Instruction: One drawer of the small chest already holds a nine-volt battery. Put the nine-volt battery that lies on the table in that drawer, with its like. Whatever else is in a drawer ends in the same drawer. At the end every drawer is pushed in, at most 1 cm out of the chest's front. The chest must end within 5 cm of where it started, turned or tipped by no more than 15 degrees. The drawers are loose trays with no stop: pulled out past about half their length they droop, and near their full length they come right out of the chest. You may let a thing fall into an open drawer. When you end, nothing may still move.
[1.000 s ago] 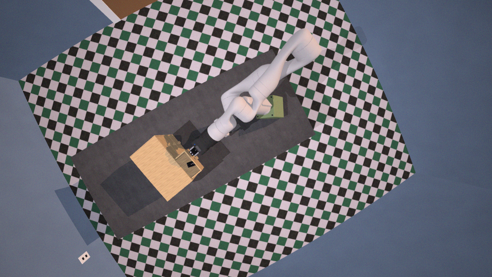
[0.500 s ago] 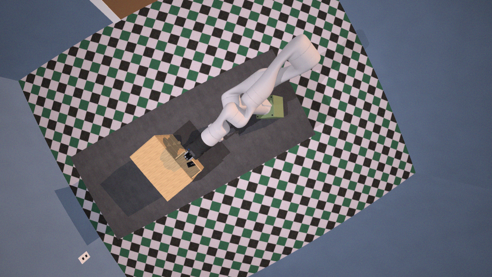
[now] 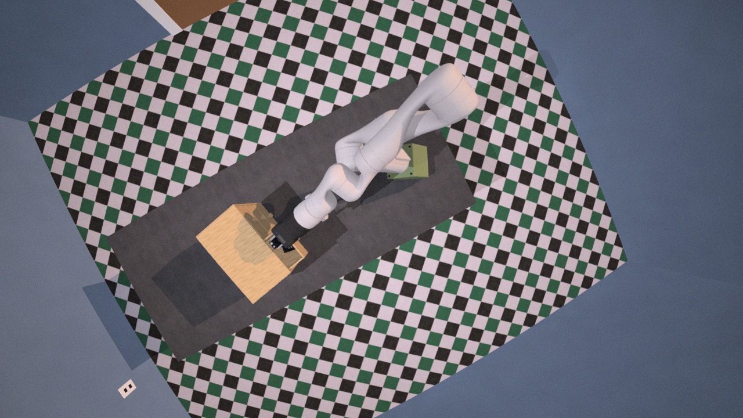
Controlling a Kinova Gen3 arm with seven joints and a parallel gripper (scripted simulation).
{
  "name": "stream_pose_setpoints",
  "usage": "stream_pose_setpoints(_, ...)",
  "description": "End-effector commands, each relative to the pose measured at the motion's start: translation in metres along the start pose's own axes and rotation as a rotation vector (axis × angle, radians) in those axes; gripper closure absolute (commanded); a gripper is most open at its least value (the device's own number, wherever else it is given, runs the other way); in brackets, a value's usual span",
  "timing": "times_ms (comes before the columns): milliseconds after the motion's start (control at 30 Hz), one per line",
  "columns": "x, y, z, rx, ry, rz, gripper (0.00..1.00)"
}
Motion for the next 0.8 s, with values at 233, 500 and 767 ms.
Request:
stream_pose_setpoints(233,0.0009,-0.0016,0.0063,0.0,-0.008,0.002,0.49)
stream_pose_setpoints(500,0.0005,-0.0017,0.0074,-0.001,-0.016,0.002,0.49)
stream_pose_setpoints(767,-0.0017,-0.002,0.0111,-0.002,-0.016,0.002,0.49)
Point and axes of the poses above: the point where the finger pads meet when closed, its own z axis out along the fingers, its own y axis across the jaws, x = y × z, the point moved 3 cm from there along -z, back along the fingers, and after that the axes turned 8 degrees about -z, right-handed, at the moved point
